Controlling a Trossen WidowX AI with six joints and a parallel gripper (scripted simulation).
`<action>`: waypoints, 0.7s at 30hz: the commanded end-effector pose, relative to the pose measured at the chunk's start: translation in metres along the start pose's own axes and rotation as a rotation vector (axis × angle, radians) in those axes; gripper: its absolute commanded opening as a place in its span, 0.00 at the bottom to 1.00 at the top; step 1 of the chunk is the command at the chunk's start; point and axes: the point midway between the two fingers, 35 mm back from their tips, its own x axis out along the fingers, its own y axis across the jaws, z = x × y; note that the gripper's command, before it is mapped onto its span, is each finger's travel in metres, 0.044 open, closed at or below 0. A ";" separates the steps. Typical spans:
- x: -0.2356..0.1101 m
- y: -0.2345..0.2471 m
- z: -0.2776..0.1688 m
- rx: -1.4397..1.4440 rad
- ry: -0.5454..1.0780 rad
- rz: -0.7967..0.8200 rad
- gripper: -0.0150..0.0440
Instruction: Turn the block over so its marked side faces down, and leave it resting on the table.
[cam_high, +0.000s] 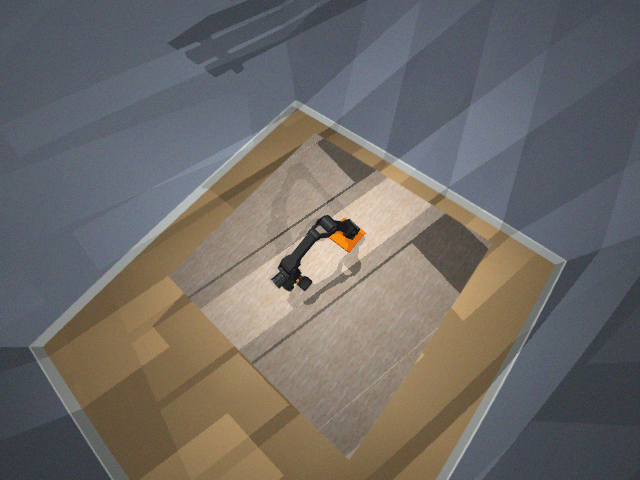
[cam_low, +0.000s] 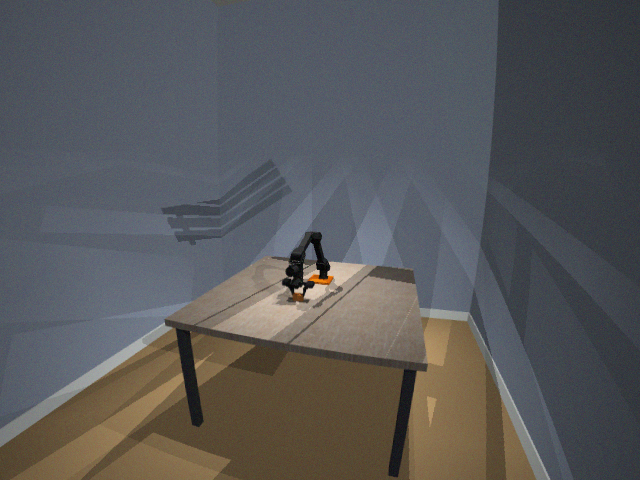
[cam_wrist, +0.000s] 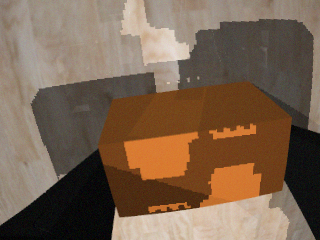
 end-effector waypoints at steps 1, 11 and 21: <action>0.001 0.000 0.000 0.003 0.000 -0.002 0.61; -0.008 0.000 0.000 0.003 0.000 -0.002 0.40; -0.028 0.000 0.001 0.005 -0.034 -0.001 0.25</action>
